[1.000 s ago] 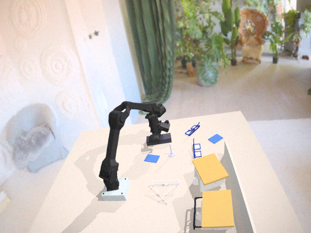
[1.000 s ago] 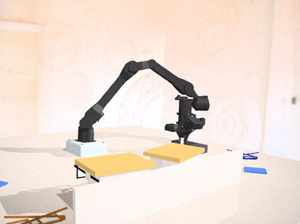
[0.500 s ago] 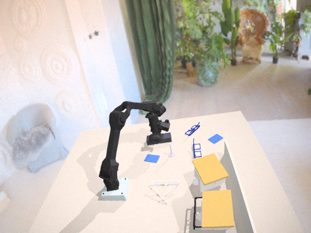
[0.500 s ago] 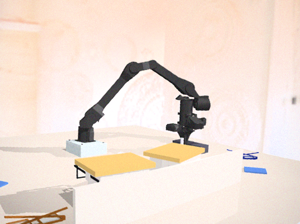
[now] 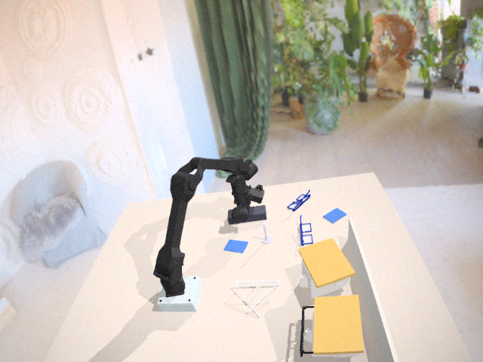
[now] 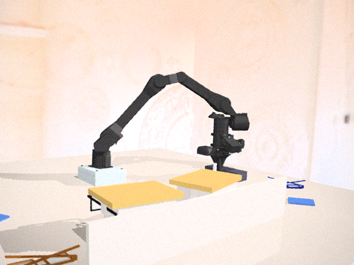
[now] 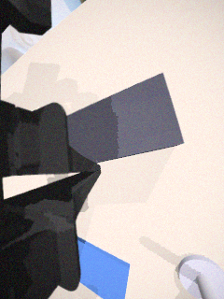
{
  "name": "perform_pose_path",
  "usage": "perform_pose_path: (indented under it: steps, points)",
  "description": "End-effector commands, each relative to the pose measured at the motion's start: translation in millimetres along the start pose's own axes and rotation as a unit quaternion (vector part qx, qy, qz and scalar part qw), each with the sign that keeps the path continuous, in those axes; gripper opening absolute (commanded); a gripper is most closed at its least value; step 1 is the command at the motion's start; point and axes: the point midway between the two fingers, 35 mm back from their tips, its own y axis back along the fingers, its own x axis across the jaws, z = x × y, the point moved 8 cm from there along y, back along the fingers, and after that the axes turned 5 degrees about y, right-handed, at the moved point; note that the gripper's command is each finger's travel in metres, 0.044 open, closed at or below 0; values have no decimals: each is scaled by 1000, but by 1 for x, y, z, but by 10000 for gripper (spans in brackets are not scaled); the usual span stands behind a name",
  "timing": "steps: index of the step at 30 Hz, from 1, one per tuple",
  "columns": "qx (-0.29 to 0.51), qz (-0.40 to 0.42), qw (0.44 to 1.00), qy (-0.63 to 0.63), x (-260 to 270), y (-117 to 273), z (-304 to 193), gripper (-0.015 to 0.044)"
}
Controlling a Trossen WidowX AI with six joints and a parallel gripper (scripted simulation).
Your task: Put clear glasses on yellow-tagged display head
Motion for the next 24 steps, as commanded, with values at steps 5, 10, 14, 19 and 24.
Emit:
perform_pose_path:
  steps: [5,10,14,19,24]
  points:
    - [4,-4,1000,-2,4,-5,0,0]
    - [4,-4,1000,-2,6,-5,0,0]
    - [4,-4,1000,-2,7,-5,0,0]
    - [4,-4,1000,-2,9,-5,0,0]
    - [4,-4,1000,-2,11,-5,0,0]
